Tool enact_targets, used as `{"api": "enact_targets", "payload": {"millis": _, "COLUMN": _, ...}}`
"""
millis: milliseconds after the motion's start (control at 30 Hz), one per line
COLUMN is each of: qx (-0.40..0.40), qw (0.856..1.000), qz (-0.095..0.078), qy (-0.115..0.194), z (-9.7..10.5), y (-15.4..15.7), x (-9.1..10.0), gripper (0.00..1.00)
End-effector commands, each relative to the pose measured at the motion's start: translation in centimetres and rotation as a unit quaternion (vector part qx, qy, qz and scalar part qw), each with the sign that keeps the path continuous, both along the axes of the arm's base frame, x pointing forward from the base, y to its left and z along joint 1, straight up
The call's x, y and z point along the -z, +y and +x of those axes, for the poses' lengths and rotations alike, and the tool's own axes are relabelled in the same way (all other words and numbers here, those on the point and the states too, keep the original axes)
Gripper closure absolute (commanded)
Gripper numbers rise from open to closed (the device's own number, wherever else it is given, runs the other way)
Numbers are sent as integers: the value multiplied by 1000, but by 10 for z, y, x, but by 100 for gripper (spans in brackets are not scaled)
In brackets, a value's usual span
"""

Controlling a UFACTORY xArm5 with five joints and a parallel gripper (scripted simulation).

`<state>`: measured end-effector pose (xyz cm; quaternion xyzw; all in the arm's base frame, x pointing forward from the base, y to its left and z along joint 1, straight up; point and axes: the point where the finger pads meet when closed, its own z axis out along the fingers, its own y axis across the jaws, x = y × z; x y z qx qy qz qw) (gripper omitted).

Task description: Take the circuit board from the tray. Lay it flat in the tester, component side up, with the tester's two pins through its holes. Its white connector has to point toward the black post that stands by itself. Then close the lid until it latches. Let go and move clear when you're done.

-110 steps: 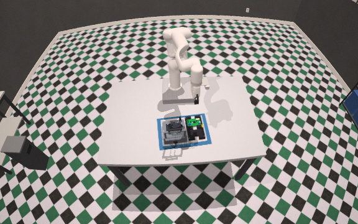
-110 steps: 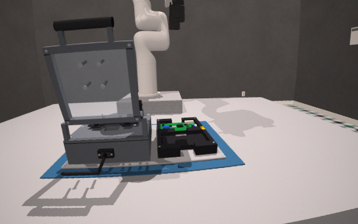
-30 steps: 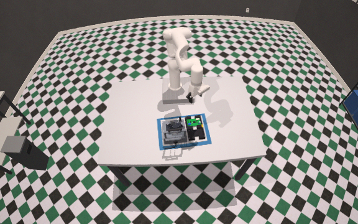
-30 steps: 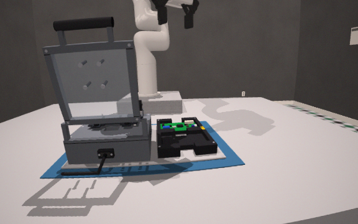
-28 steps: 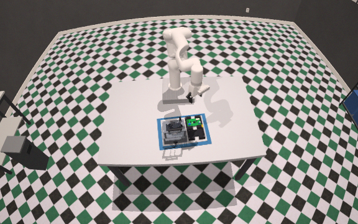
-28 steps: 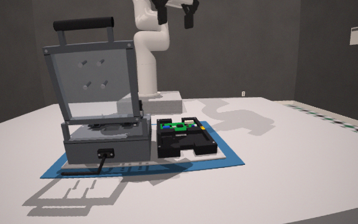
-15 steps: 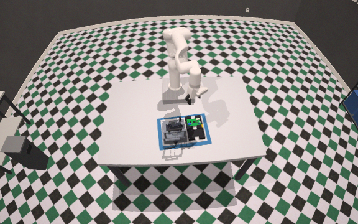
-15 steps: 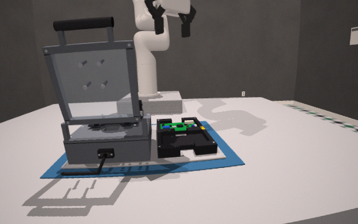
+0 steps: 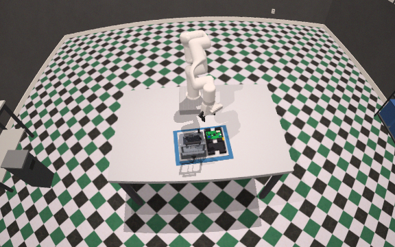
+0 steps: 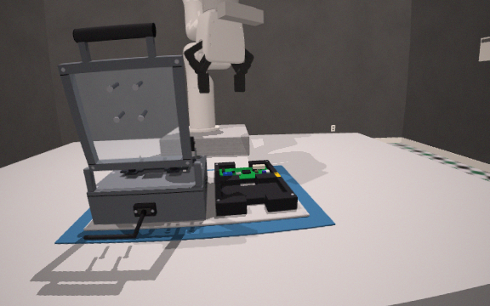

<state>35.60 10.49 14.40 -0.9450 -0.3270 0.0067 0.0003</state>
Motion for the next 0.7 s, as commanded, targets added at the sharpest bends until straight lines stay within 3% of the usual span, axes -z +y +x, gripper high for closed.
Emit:
{"api": "enact_targets", "payload": {"millis": 0, "qx": 0, "qw": 1000, "qz": 2, "qy": -6, "z": -2, "y": -12, "x": 36, "gripper": 0}}
{"api": "enact_targets", "payload": {"millis": 333, "qx": 0, "qw": 1000, "qz": 2, "qy": -6, "z": -8, "y": -24, "x": 68, "gripper": 0}}
{"api": "enact_targets", "payload": {"millis": 667, "qx": 0, "qw": 1000, "qz": 2, "qy": -6, "z": -9, "y": -26, "x": 73, "gripper": 0}}
